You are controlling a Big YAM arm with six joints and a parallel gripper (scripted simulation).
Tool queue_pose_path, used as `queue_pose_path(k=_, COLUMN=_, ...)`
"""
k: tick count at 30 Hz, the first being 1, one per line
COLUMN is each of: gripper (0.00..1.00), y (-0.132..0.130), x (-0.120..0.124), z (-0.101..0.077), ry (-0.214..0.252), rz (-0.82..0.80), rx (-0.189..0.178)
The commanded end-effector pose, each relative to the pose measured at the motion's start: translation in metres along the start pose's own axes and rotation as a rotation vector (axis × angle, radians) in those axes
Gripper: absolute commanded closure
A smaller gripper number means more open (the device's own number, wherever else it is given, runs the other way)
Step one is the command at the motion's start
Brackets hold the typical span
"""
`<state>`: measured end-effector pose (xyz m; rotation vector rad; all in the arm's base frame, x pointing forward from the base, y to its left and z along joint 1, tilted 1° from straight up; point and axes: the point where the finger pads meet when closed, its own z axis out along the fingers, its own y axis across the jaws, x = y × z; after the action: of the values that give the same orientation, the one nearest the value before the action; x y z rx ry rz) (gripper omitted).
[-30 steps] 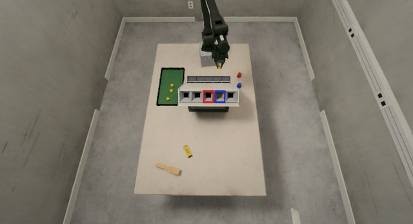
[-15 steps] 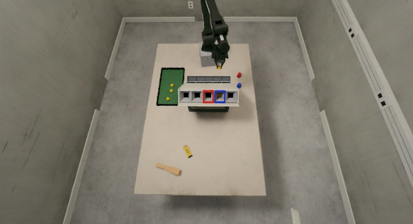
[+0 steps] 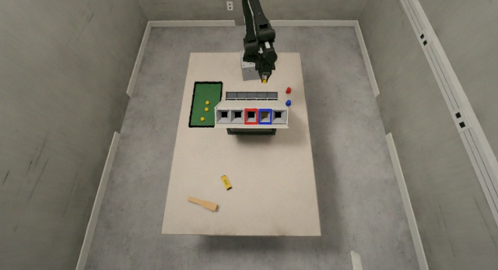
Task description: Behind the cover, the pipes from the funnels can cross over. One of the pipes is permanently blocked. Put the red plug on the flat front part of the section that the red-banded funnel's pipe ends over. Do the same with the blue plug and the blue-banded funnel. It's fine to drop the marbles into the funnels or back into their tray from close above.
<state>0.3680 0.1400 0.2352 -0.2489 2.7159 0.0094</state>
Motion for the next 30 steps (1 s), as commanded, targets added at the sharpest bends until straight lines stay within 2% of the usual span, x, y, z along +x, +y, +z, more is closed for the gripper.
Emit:
queue_pose_path(k=1, gripper=1.0, y=0.005, x=-0.03, z=-0.017, ry=-0.042, rz=0.012, rx=-0.007)
queue_pose_path(k=10, gripper=1.0, y=0.006, x=-0.036, z=-0.021, ry=-0.042, rz=0.012, rx=-0.007)
queue_pose_path(k=25, gripper=1.0, y=0.003, x=-0.155, z=0.042, ry=-0.038, rz=0.011, rx=-0.006)
queue_pose_path(k=30, gripper=1.0, y=0.003, x=-0.159, z=0.044, ry=-0.029, rz=0.012, rx=-0.004)
